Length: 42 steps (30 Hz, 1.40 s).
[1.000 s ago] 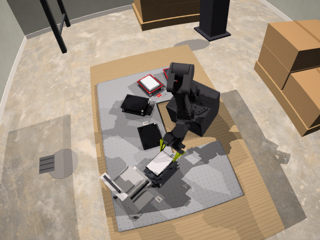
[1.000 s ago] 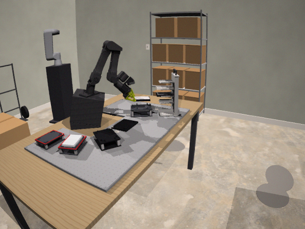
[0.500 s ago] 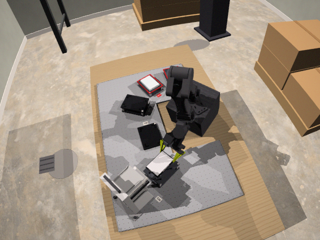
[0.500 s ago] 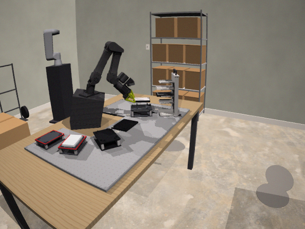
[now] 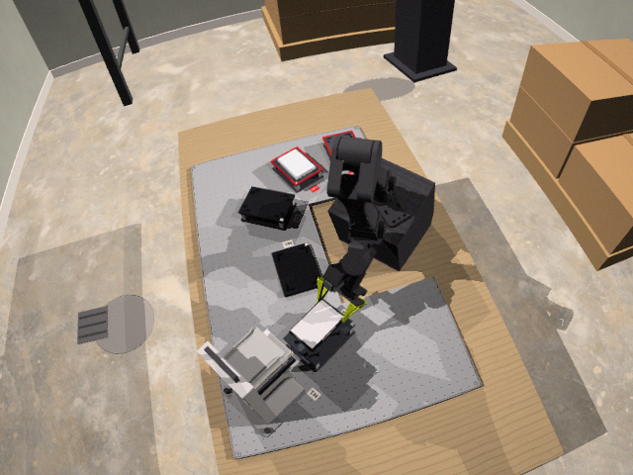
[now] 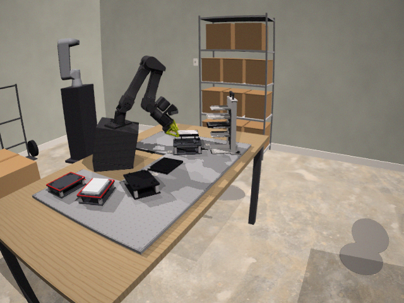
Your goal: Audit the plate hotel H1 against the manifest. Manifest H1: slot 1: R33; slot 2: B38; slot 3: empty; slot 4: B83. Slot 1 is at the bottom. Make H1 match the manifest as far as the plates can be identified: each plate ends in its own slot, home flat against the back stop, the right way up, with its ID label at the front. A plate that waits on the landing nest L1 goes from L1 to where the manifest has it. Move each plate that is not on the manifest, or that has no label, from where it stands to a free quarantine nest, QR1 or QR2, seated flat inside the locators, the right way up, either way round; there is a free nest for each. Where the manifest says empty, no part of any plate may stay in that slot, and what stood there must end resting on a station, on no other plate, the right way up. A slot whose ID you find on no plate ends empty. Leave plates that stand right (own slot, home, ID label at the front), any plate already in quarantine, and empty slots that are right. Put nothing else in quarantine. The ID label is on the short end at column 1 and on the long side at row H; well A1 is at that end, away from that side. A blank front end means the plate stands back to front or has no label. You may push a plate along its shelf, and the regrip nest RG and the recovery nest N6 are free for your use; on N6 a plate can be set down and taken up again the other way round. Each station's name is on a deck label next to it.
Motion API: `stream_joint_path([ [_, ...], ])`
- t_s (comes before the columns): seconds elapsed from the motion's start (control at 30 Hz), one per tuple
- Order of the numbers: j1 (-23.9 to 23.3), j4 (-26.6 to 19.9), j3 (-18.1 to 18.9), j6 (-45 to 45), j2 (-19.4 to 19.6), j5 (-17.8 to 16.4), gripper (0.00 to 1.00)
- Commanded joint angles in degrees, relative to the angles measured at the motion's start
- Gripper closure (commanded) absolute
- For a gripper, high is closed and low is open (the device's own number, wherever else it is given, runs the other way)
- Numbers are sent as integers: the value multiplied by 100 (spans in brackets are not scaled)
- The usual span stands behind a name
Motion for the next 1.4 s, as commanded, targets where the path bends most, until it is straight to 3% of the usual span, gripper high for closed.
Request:
stream_joint_path([
  [0.0, -75, 148, 146, -23, 102, 6, 14],
  [1.37, -83, 848, 250, -41, 903, -18, 14],
])
